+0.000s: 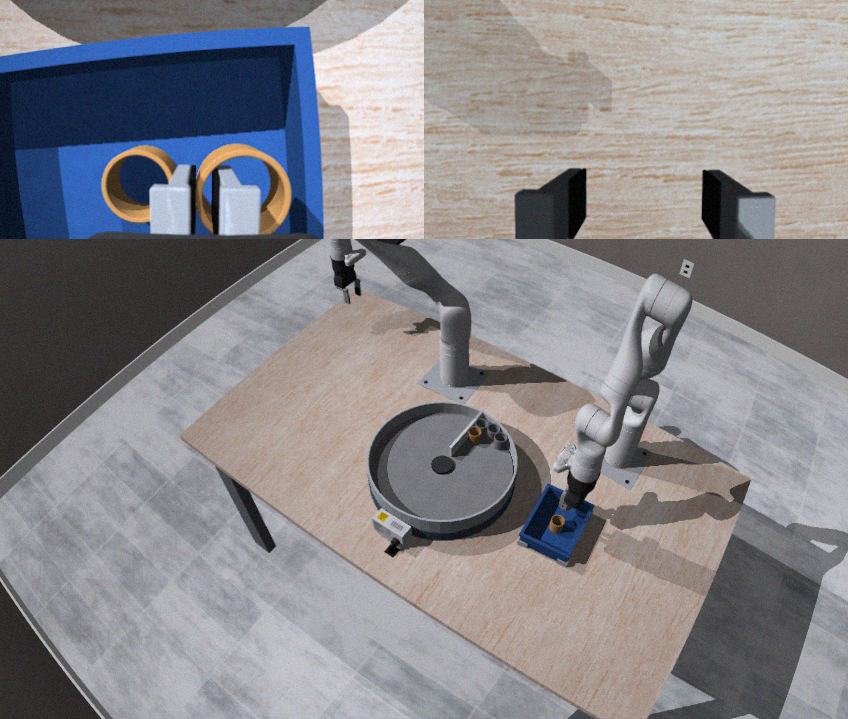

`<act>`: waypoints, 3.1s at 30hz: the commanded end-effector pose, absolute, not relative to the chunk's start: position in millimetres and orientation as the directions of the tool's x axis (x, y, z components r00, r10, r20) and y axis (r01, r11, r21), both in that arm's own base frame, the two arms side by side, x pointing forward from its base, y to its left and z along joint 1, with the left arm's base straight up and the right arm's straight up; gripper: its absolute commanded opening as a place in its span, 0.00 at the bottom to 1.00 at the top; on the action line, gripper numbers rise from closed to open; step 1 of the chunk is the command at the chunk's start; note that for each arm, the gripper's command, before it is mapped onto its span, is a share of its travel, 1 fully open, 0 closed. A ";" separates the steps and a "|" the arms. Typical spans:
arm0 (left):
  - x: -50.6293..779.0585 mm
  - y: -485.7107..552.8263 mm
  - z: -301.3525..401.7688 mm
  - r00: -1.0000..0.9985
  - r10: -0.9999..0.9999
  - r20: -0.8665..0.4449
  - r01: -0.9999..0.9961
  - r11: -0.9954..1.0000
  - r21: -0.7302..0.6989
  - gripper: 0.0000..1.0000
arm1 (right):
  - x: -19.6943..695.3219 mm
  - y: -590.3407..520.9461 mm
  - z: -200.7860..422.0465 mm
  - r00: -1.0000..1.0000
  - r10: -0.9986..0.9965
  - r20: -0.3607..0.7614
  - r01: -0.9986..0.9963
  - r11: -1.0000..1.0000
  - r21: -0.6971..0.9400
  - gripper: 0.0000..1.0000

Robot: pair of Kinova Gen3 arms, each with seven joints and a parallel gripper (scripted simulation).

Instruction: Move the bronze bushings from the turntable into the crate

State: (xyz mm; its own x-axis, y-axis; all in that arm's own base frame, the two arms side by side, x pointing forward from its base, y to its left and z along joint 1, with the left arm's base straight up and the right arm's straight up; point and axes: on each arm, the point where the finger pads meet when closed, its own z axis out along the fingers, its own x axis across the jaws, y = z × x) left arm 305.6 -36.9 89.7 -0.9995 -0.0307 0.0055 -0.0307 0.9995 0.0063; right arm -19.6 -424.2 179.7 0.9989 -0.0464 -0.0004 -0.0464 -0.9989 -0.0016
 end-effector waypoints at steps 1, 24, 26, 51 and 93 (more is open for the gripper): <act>305.9 -36.9 90.0 -1.000 -0.031 0.004 -0.031 1.000 0.006 0.00 | -19.7 -424.6 180.4 0.999 -0.046 0.000 -0.046 -0.999 0.000 1.00; 306.0 -36.9 88.0 -1.000 -0.031 0.004 -0.031 1.000 0.006 0.00 | -19.7 -424.6 180.4 0.999 -0.046 0.000 -0.046 -0.999 0.000 1.00; 305.9 -36.9 86.4 -1.000 -0.031 0.004 -0.031 1.000 0.006 0.00 | -19.7 -424.6 180.4 0.999 -0.046 0.000 -0.046 -0.999 0.000 1.00; 306.0 -36.9 53.7 -1.000 -0.031 0.004 -0.031 1.000 0.006 0.00 | -19.7 -424.6 180.4 0.999 -0.046 0.000 -0.046 -0.999 0.000 1.00; 305.9 -36.9 48.0 -1.000 -0.031 0.004 -0.031 1.000 0.006 0.00 | -19.7 -424.6 180.4 0.999 -0.046 0.000 -0.046 -0.999 0.000 1.00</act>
State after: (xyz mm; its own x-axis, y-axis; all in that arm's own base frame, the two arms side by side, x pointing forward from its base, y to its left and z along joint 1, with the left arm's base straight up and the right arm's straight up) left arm 305.6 -36.9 47.6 -0.9995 -0.0307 0.0055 -0.0307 0.9995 0.0063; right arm -19.6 -424.2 179.7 0.9989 -0.0464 -0.0004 -0.0464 -0.9989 -0.0016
